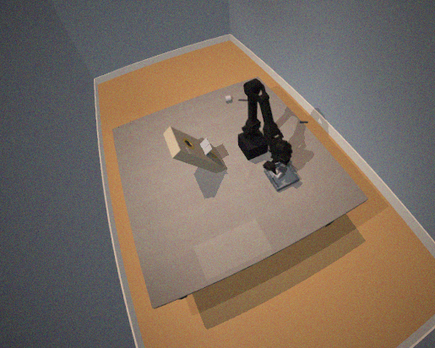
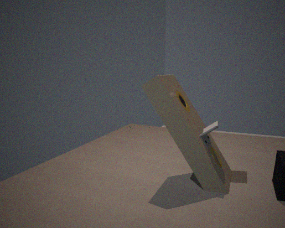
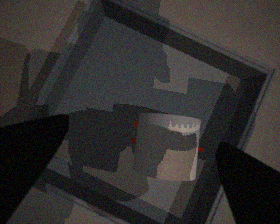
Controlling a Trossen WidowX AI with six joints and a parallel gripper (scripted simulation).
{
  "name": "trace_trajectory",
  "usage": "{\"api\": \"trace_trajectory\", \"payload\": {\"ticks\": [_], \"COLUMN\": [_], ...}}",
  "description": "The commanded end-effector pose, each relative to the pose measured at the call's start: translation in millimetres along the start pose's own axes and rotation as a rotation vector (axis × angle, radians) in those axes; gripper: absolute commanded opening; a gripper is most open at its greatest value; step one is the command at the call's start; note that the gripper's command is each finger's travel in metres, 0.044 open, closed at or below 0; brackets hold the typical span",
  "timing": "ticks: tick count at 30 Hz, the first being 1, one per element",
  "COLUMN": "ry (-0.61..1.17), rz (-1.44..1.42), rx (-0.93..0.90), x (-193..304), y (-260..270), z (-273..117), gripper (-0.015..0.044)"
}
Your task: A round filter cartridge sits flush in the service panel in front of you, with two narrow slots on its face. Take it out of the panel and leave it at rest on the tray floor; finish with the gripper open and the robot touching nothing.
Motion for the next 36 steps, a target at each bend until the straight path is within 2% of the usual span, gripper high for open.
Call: {"api": "trace_trajectory", "payload": {"ticks": [1,4,6,36], "ry": [-0.037,-0.036,-0.047,-0.047], "rz": [-0.005,-0.005,0.0,0.0], "rx": [-0.001,-0.001,0.004,0.004], "x": [-23,-29,-27,-27], "y": [1,1,0,0], "z": [-32,-50,-40,-40], "gripper": [0.044,0.044,0.044,0.044]}}
Point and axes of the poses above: the point midway between the two fingers, 35 mm back from their tips, its own z axis out along the fingers, its own y axis across the jaws, x = y × z, the point moved 8 cm from there along -z, back along the fingers, and after that the axes turned 2 degrees about z, right-handed, at the moved point
